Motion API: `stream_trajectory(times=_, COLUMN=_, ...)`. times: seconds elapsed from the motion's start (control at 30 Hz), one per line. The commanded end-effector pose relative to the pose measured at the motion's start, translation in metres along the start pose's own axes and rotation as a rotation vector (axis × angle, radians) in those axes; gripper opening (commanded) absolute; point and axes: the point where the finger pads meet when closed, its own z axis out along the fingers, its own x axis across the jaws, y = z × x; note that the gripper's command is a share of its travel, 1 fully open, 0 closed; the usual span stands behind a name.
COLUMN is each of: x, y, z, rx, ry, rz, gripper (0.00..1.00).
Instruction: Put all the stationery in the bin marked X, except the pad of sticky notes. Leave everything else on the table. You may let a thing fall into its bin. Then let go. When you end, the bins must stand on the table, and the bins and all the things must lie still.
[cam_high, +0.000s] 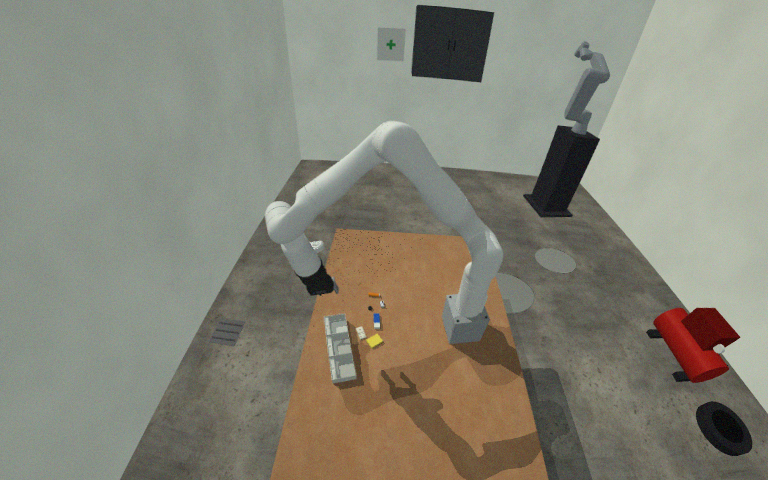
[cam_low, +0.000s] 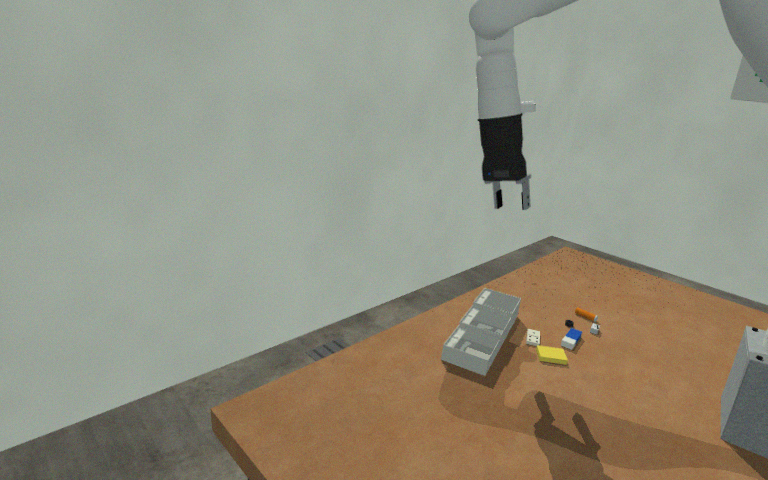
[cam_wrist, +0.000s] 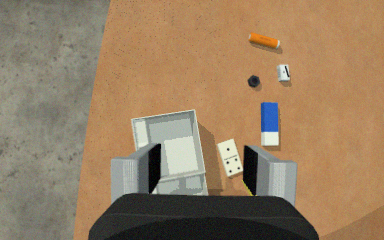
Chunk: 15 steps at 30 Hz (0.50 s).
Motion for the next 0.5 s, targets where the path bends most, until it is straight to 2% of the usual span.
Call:
stream_trajectory(times=0.0, x=-0.0003, y=-0.0001, z=-0.0010, rx=0.000, ry=-0.002, rz=0.000, gripper=1.00)
stream_trajectory(times=0.47, x=-0.0003, y=-0.0001, z=-0.0010, rx=0.000, ry=-0.002, rz=0.000, gripper=1.00)
